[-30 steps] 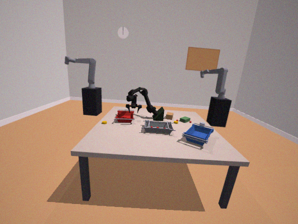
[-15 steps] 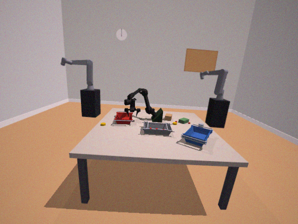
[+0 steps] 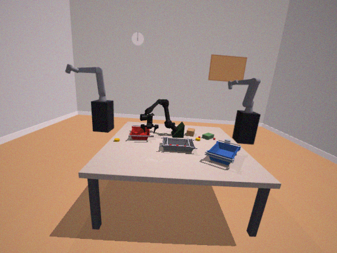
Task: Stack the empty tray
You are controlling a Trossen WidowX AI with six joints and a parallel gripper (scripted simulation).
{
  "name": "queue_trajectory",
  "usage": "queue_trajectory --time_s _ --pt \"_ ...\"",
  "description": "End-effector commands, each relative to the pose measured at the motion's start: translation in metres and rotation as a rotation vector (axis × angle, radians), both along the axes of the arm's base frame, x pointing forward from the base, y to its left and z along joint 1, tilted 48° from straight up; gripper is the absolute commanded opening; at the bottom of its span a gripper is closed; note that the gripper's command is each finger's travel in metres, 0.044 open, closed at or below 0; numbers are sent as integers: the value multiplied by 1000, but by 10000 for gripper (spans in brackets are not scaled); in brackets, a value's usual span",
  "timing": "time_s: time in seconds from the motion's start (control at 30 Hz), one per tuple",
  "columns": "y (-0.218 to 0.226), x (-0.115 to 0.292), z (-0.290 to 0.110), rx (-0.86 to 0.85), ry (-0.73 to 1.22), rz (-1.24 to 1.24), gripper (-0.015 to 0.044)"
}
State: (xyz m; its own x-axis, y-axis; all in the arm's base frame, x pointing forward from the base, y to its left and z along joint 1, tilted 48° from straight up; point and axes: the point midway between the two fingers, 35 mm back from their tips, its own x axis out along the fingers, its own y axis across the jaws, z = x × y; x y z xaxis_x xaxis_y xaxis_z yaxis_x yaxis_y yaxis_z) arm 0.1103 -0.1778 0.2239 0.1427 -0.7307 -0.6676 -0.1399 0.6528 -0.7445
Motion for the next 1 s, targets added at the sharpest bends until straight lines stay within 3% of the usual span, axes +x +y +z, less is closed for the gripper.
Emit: queue_trajectory --time_s 0.0,0.2,0.67,0.97 --pt "-6 -1 -4 -7 3 8 440" --pt "-12 -2 -7 -16 4 10 440" --pt "-12 -2 -7 -16 4 10 235" --pt "-12 -2 -7 -16 4 10 175"
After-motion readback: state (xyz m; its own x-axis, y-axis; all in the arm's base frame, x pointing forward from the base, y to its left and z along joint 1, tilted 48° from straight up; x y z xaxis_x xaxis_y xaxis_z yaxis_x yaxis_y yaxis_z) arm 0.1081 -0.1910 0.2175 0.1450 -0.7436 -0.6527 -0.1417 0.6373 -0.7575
